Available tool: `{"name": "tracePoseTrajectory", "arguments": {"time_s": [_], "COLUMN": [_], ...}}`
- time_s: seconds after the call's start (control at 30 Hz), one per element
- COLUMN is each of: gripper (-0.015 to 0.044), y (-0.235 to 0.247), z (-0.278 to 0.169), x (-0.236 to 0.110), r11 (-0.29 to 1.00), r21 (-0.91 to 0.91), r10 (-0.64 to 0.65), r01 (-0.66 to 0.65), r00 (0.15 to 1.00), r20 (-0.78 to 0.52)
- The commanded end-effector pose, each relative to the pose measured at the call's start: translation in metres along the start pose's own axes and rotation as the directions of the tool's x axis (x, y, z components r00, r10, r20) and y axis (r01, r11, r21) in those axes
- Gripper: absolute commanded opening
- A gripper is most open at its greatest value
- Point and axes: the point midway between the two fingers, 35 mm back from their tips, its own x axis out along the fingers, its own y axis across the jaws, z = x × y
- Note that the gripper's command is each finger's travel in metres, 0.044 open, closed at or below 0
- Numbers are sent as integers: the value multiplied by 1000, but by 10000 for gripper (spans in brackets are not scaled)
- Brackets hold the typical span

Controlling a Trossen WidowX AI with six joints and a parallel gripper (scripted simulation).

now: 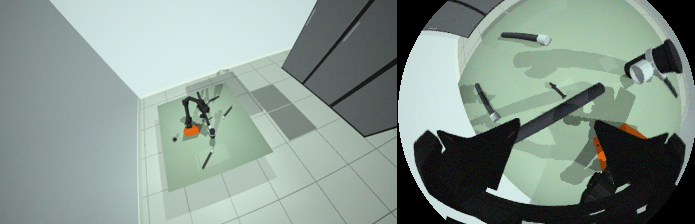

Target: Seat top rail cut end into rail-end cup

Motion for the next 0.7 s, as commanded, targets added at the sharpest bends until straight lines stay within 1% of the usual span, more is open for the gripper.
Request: {"name": "tracePoseTrajectory", "arguments": {"time_s": [0.0, 0.1, 0.2, 0.67], "gripper": [440, 440, 440, 440], "y": [9, 11, 12, 12], "z": [-9, -12, -14, -14], "x": [34, 44, 48, 48], "r11": [749, 627, 524, 515], "r21": [628, 731, 803, 808], "r10": [-154, -200, -218, -220], "r01": [212, 270, 284, 285], "r00": [977, 962, 956, 955], "r20": [-146, -183, -196, -197]}}
